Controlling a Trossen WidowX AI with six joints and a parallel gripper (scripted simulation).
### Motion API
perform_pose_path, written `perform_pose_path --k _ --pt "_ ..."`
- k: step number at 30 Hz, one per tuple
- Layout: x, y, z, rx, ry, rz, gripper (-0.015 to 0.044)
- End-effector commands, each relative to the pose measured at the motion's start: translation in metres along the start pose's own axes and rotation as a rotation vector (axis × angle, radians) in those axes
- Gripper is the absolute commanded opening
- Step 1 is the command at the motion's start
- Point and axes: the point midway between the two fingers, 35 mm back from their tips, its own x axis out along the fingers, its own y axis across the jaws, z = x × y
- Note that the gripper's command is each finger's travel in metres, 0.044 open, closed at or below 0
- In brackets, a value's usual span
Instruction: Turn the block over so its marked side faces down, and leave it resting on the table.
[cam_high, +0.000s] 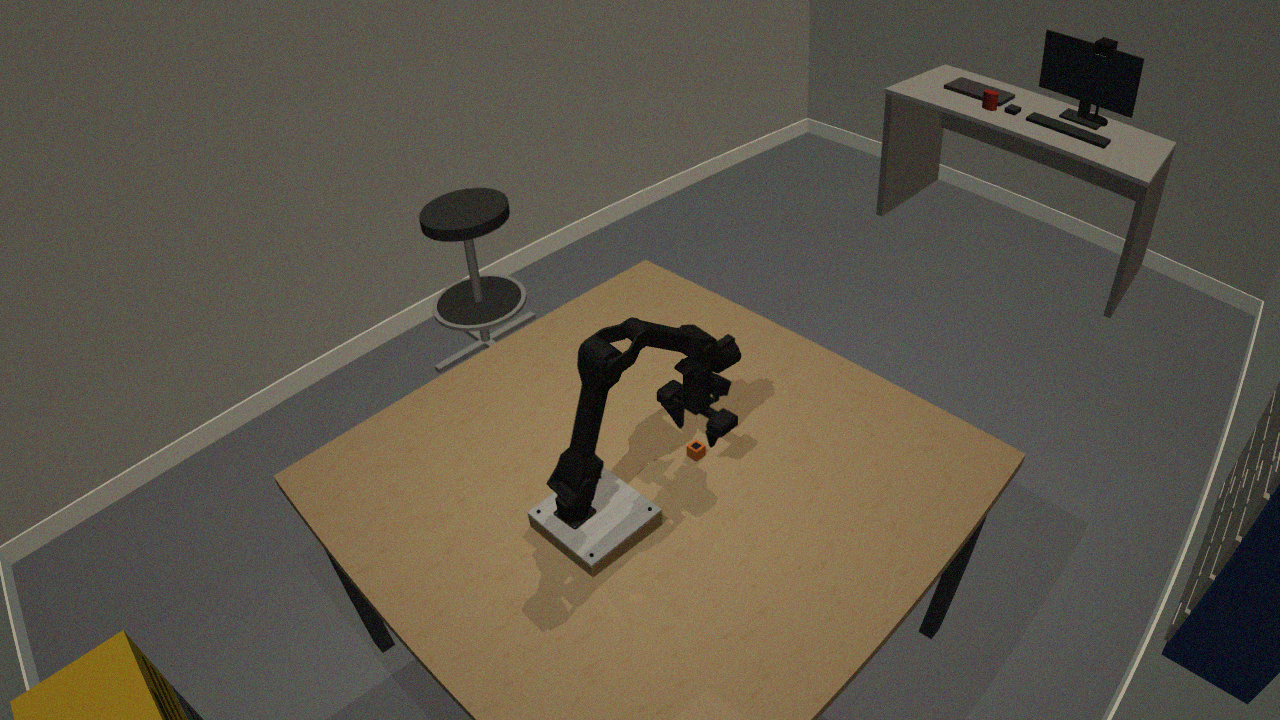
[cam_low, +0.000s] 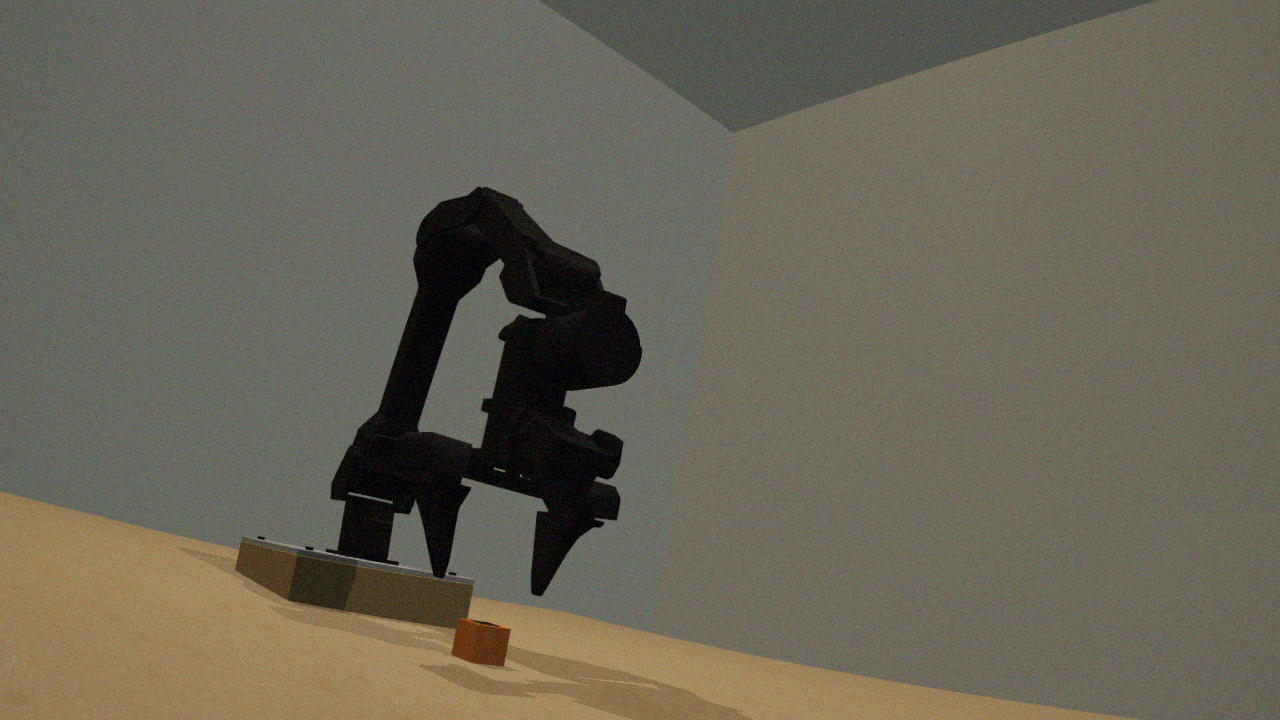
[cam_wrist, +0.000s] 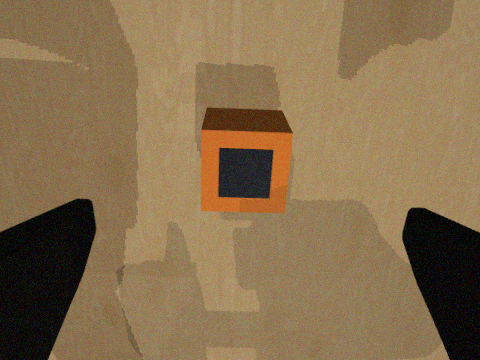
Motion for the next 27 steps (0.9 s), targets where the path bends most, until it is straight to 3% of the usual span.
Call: perform_pose_path --k 1,26,27 --pt "0.013 0.0 0.0 0.005 -0.006 0.003 0.044" --pt "0.047 0.0 0.0 0.005 -0.005 0.003 0.044" --pt "0.047 0.0 0.0 0.005 -0.005 0.003 0.0414"
